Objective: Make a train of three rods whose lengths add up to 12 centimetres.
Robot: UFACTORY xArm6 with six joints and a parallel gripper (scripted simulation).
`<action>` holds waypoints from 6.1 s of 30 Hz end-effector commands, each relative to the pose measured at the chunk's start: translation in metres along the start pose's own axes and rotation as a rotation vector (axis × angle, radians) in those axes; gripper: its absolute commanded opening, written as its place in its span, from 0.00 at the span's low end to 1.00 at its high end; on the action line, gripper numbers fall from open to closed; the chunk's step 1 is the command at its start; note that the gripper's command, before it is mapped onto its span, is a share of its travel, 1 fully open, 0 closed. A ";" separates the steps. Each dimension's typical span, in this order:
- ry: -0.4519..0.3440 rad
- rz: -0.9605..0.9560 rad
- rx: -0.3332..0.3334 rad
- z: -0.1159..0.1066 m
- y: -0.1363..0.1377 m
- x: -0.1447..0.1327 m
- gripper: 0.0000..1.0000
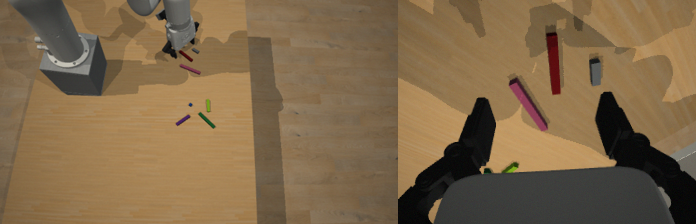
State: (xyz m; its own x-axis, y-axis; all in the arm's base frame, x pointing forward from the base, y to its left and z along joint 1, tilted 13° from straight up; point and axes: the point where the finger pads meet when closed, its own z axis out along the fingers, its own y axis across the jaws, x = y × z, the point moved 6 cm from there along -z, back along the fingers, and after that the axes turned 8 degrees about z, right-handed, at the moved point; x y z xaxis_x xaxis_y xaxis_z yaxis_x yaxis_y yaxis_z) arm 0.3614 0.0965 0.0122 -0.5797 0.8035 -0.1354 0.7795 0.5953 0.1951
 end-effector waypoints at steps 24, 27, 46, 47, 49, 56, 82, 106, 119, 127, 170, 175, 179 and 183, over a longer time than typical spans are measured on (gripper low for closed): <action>-0.005 0.001 0.017 -0.001 0.002 0.000 1.00; -0.005 0.001 0.017 -0.001 0.002 0.000 1.00; -0.005 0.001 0.017 -0.001 0.002 0.000 1.00; -0.005 0.001 0.017 -0.001 0.002 0.000 1.00; -0.005 0.001 0.017 -0.001 0.002 0.000 1.00; -0.005 0.001 0.017 -0.001 0.002 0.000 1.00; -0.005 0.001 0.017 -0.001 0.002 0.000 1.00; -0.005 -0.050 0.019 -0.001 0.004 -0.006 1.00; -0.005 -0.236 0.026 -0.001 0.009 -0.028 1.00; -0.002 -0.428 0.032 -0.002 0.010 -0.052 1.00; 0.018 -1.650 0.021 -0.011 -0.076 -0.180 1.00; 0.015 -1.728 0.019 -0.011 -0.085 -0.184 1.00; 0.014 -1.751 0.019 -0.012 -0.088 -0.185 1.00; 0.013 -1.783 0.018 -0.012 -0.092 -0.186 1.00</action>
State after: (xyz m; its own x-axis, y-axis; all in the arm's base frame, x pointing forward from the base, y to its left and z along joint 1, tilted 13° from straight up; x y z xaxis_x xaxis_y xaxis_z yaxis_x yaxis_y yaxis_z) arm 0.3965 -0.1023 0.0305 -0.6701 -0.7349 -0.1045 -0.7113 0.6759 -0.1927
